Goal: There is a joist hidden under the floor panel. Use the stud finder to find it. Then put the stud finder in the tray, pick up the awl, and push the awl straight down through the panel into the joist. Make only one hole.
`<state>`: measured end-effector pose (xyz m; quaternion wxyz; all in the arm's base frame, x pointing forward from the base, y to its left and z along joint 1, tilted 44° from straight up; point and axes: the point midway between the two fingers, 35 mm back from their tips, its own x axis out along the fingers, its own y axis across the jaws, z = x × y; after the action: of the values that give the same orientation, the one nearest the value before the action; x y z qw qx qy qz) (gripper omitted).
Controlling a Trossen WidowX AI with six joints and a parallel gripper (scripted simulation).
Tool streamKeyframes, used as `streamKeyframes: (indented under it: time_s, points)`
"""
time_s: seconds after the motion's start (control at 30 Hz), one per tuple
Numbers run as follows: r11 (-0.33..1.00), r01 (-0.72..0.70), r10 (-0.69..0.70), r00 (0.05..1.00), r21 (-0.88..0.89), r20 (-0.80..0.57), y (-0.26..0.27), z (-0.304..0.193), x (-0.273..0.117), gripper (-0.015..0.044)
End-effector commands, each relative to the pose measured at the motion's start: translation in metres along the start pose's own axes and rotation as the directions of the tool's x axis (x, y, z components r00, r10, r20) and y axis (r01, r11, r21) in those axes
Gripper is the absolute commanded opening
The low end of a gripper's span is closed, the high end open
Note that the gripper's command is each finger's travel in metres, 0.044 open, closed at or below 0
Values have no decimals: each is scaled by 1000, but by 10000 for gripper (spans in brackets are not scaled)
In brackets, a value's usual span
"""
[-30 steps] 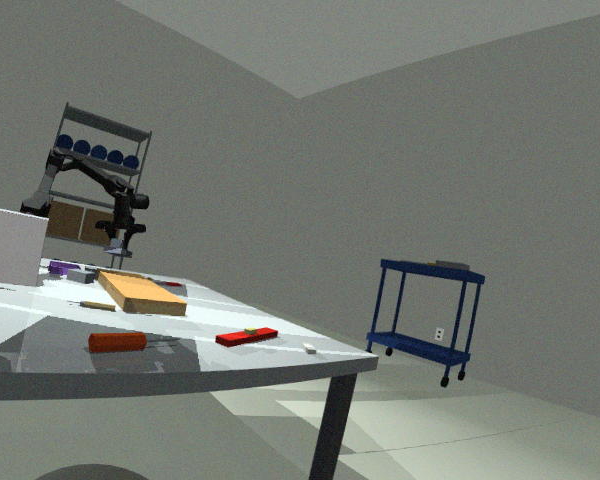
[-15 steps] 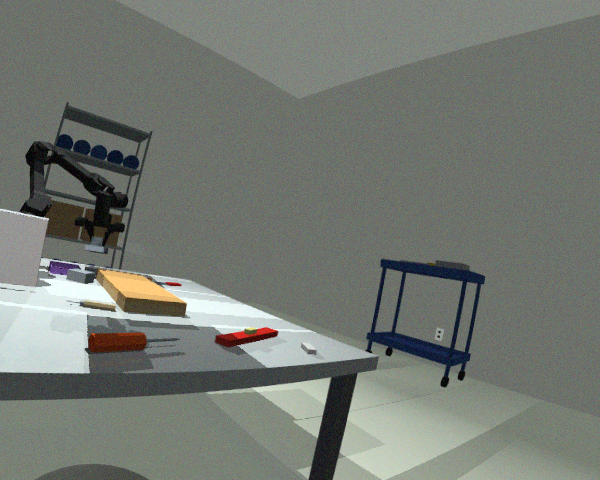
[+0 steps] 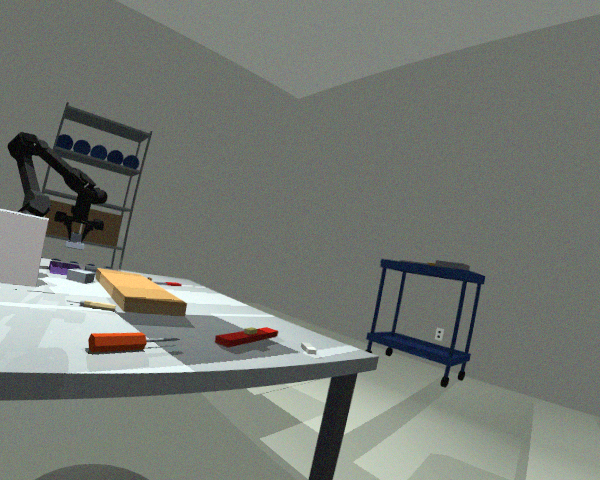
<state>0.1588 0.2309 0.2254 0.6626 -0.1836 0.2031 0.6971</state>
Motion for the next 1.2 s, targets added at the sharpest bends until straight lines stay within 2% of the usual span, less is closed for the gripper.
streamKeyframes:
  time_s: [0.0,1.17]
  points:
    - [998,-20,22,999,-66,31,19,7,-2,0]
    - [998,-22,24,999,-67,26,15,-5,48,0]
